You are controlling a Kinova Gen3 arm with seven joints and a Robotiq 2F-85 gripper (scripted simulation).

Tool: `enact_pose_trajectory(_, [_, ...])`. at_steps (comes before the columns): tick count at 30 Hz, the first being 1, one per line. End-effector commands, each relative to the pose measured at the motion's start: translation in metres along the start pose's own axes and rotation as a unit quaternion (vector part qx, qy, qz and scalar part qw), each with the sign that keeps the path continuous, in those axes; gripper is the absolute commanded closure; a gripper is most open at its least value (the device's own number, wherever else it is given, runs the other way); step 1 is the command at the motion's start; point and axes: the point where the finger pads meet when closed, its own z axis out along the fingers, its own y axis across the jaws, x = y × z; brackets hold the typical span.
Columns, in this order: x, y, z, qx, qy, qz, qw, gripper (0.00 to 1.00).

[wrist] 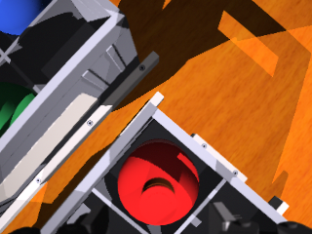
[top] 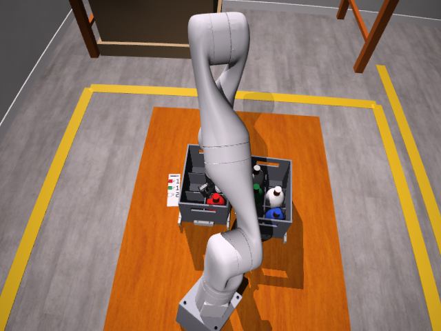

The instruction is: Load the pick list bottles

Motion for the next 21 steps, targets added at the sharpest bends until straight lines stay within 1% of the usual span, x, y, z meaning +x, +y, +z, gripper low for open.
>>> enact_pose_trajectory(1, [0.000,0.000,-0.012,0.000,0.000,0.000,1.000,0.33])
enact_pose_trajectory(3, [0.000,0.000,-0.017,0.000,0.000,0.000,1.000,0.33])
enact_pose_trajectory(5, [0.000,0.000,-0.017,0.000,0.000,0.000,1.000,0.33])
enact_pose_trajectory(11, [0.000,0.000,-0.033,0.000,0.000,0.000,1.000,0.33])
enact_pose_trajectory(15, [0.000,0.000,-0.033,0.000,0.000,0.000,1.000,0.33])
enact_pose_trajectory(20, [0.010,-0.024,-0.033,0.000,0.000,0.000,1.000,0.33])
enact_pose_trajectory(21, [0.010,-0.024,-0.033,0.000,0.000,0.000,1.000,0.33])
